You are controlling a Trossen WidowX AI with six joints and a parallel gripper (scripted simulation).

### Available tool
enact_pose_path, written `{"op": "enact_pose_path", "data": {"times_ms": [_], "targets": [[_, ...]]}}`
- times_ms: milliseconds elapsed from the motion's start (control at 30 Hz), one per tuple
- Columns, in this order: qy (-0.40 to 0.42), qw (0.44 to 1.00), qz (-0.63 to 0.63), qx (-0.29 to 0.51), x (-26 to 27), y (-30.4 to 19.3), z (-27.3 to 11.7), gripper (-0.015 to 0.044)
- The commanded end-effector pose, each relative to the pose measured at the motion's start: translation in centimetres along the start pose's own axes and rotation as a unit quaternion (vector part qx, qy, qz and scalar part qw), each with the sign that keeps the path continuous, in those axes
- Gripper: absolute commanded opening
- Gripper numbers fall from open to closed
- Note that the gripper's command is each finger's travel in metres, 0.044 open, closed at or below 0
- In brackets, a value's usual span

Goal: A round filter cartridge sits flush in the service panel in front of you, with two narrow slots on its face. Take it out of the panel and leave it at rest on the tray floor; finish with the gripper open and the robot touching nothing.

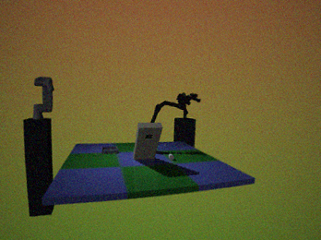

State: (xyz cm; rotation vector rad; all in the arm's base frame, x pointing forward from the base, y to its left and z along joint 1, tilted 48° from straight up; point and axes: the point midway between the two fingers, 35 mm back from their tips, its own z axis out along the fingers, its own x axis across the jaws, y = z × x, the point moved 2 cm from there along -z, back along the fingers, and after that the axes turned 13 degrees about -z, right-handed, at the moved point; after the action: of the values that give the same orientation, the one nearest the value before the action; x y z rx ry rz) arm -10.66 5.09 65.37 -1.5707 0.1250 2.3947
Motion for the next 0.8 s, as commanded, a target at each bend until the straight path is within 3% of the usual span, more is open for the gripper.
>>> {"op": "enact_pose_path", "data": {"times_ms": [0, 200, 400, 767], "targets": [[-0.009, 0.996, 0.014, 0.091, 0.4, -5.3, -1.6, 0.0102], [-0.028, 0.971, 0.03, 0.235, 0.8, -12.5, -6.4, 0.0102], [-0.057, 0.925, 0.044, 0.373, 1.1, -17.7, -13.8, 0.0102], [-0.139, 0.787, 0.082, 0.596, 2.5, -20.2, -31.3, 0.0102]]}}
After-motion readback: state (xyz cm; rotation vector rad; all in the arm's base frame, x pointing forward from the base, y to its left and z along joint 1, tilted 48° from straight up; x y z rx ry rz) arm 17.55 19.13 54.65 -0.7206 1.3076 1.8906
